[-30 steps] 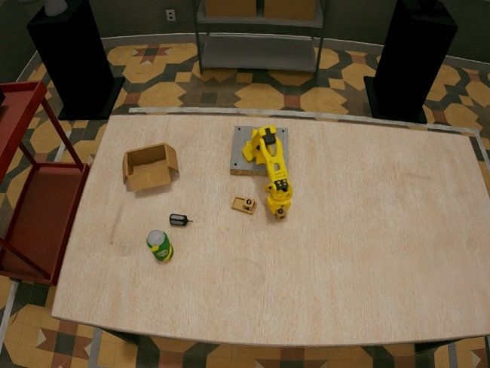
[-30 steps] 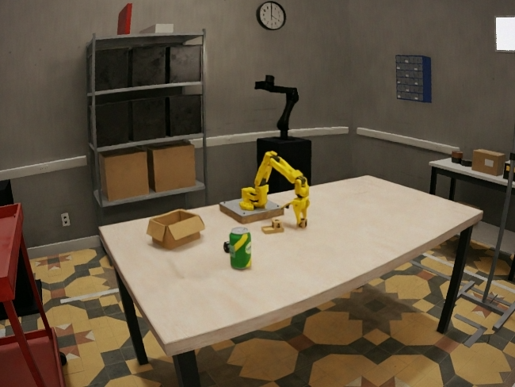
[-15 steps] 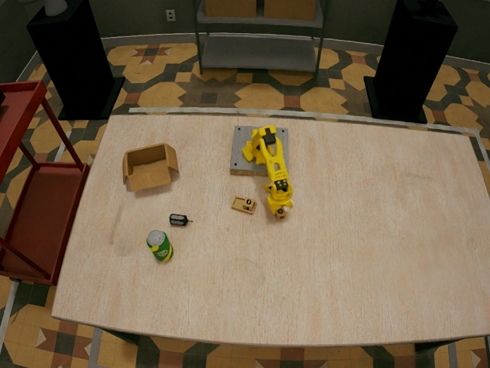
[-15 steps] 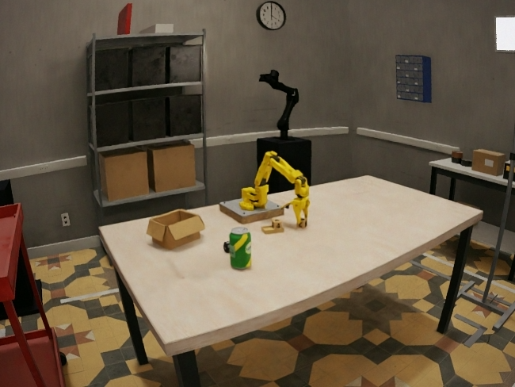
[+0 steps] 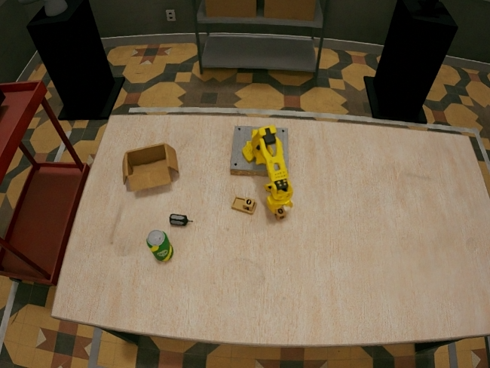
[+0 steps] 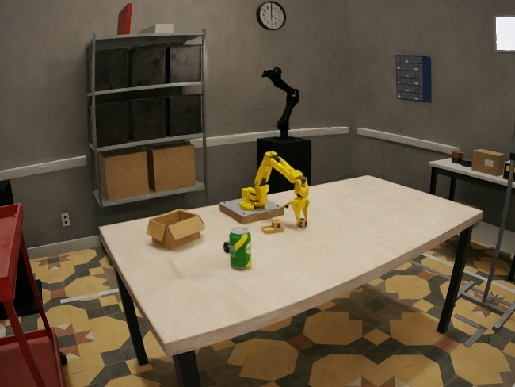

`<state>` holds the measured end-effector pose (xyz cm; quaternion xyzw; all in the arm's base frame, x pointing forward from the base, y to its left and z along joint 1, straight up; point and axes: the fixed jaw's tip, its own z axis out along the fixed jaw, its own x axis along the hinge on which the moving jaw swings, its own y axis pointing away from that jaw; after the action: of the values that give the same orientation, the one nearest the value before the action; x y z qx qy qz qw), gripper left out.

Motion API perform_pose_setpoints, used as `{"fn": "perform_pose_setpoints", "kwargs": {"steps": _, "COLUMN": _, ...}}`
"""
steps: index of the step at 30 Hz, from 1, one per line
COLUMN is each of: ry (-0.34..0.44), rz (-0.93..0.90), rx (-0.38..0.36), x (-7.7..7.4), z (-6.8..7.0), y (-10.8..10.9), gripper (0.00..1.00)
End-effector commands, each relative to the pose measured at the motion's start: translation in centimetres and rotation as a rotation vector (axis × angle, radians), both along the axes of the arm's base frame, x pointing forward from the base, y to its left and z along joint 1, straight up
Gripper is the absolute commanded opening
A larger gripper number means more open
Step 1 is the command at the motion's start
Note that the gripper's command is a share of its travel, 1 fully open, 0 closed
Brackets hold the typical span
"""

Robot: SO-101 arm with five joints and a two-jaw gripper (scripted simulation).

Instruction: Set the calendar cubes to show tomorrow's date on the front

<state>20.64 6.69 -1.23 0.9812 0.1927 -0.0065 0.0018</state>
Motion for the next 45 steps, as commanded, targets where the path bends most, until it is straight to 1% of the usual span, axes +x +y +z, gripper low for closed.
{"fn": "perform_pose_setpoints", "kwargs": {"steps": 1, "ry": -0.004, "rz": 0.004, "rx": 0.003, "x": 0.2, "z": 1.1, "y": 0.0, "gripper": 0.36}}
{"fn": "perform_pose_setpoints", "kwargs": {"steps": 5, "ry": -0.004, "rz": 0.004, "rx": 0.003, "x": 0.3, "z": 2.5, "y": 0.0, "gripper": 0.36}}
{"fn": "perform_pose_setpoints", "kwargs": {"steps": 7, "ry": -0.004, "rz": 0.004, "rx": 0.003, "x": 0.3, "z": 2.5, "y": 0.0, "gripper": 0.36}}
{"fn": "perform_pose_setpoints", "kwargs": {"steps": 13, "ry": -0.004, "rz": 0.004, "rx": 0.003, "x": 0.2, "z": 4.6, "y": 0.0, "gripper": 0.36}}
{"fn": "perform_pose_setpoints", "kwargs": {"steps": 17, "ry": -0.004, "rz": 0.004, "rx": 0.003, "x": 0.1, "z": 5.3, "y": -0.1, "gripper": 0.36}}
{"fn": "perform_pose_setpoints", "kwargs": {"steps": 21, "ry": -0.004, "rz": 0.004, "rx": 0.003, "x": 0.1, "z": 5.5, "y": -0.1, "gripper": 0.36}}
{"fn": "perform_pose_setpoints", "kwargs": {"steps": 42, "ry": -0.004, "rz": 0.004, "rx": 0.003, "x": 0.1, "z": 5.6, "y": -0.1, "gripper": 0.36}}
{"fn": "perform_pose_setpoints", "kwargs": {"steps": 45, "ry": -0.013, "rz": 0.004, "rx": 0.006, "x": 0.2, "z": 5.7, "y": -0.1, "gripper": 0.36}}
